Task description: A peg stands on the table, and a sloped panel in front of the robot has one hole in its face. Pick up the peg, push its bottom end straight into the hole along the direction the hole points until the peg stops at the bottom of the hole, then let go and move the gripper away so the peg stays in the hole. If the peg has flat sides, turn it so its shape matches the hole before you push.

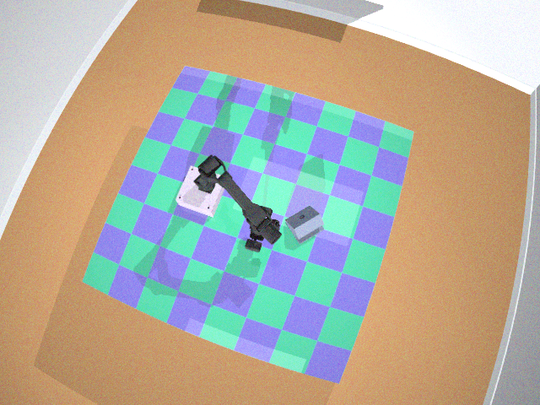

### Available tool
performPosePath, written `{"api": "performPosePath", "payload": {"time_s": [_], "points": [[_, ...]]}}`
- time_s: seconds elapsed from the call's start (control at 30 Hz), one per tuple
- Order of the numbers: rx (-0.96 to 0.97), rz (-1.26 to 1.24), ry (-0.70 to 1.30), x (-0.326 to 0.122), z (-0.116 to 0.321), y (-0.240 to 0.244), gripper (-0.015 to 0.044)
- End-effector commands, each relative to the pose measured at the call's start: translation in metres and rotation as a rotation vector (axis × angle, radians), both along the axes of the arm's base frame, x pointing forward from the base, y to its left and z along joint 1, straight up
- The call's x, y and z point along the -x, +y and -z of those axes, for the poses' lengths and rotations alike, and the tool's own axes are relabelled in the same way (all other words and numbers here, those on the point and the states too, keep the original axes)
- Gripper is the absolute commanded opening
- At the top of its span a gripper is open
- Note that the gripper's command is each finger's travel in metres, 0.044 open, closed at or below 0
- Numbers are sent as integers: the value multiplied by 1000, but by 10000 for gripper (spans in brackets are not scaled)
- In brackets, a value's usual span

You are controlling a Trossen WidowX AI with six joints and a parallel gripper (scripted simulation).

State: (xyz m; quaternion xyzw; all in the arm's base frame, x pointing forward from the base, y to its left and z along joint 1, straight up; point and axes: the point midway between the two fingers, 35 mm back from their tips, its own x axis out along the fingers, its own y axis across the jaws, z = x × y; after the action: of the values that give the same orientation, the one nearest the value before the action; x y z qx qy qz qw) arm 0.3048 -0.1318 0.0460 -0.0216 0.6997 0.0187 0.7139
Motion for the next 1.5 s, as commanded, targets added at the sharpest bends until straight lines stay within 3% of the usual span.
{"api": "performPosePath", "payload": {"time_s": [0.0, 0.23, 1.47], "points": [[7, 0, -6, -1, -18, -1, 0], [8, -1, -4, 0, -44, 1, 0], [149, 119, -48, -20, -39, 33, 0]]}}
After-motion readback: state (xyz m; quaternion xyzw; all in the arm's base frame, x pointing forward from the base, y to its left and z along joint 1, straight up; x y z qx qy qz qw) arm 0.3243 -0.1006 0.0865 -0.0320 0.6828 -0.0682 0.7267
